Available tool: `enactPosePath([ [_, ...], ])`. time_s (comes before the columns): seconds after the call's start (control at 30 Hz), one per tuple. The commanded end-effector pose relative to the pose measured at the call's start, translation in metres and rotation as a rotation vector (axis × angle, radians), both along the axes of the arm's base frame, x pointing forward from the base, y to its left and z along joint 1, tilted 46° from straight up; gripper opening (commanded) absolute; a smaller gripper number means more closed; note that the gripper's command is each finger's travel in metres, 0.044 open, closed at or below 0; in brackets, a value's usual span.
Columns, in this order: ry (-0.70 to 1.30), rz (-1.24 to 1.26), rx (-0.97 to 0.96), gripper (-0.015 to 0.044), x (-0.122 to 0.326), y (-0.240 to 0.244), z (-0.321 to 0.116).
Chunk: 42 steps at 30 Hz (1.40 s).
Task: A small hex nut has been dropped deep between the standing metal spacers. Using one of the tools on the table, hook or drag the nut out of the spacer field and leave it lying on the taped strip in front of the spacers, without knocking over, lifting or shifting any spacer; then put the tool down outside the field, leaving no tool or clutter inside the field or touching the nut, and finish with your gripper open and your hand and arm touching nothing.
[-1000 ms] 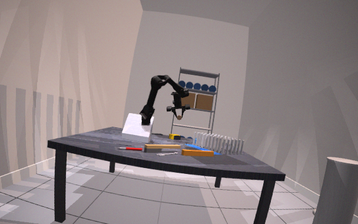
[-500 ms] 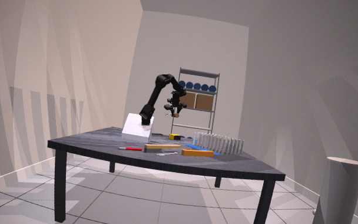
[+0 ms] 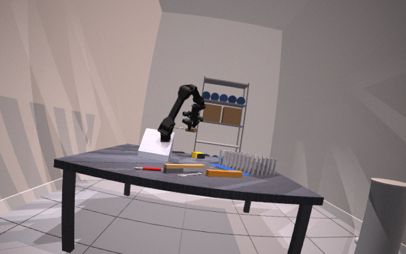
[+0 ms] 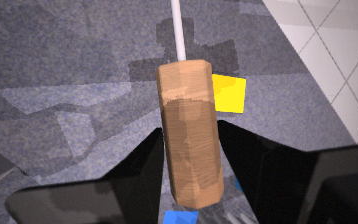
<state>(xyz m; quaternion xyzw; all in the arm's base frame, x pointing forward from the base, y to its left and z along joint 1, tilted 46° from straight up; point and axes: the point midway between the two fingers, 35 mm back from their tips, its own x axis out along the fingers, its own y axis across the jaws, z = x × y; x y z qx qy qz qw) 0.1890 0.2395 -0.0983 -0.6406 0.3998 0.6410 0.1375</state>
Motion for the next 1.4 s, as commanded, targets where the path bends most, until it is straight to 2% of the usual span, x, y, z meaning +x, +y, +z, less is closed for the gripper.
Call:
enactPosePath([
  [0.0, 0.092, 0.099, 0.021, 0.0, -0.019, 0.018, -0.016],
  [0.67, 0.479, 0.47, 0.081, 0.0, -0.113, 0.054, -0.09],
  [1.37, 0.482, 0.473, 0.081, 0.0, -0.113, 0.043, -0.107],
])
